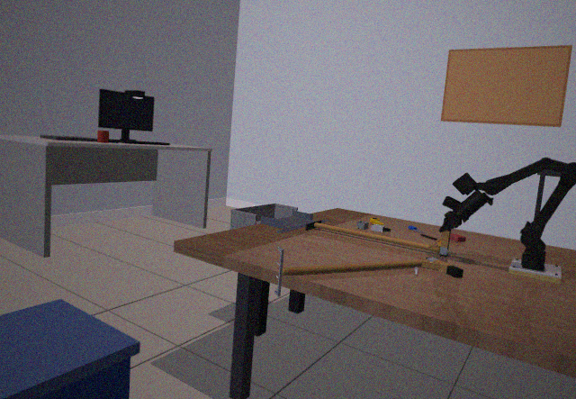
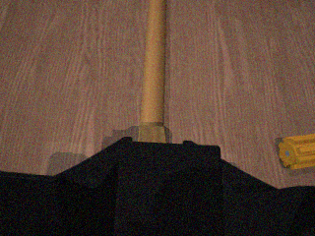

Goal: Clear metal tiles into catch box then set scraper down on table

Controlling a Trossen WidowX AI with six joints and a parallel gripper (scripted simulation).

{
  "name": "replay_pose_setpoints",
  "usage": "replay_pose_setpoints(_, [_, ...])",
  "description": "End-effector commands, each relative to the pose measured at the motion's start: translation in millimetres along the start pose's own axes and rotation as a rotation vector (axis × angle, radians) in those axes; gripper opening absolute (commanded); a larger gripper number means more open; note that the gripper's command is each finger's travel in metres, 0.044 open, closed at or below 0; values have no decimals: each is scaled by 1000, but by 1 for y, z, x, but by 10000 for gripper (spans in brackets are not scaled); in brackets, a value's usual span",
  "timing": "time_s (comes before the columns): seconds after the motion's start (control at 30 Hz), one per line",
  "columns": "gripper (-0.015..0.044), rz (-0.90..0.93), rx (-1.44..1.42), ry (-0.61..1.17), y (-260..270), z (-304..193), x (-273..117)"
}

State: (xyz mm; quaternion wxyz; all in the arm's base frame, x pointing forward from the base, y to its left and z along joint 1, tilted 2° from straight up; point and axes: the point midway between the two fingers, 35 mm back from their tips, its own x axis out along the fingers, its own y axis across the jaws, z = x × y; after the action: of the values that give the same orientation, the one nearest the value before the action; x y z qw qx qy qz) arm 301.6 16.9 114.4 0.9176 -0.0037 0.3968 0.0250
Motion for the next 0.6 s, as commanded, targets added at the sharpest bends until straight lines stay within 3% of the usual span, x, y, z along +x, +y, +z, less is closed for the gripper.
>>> replay_pose_setpoints(0.0, [0,-2,1,-9,-2,7,2])
replay_pose_setpoints(0.57, [0,-5,5,-11,-6,28,18])
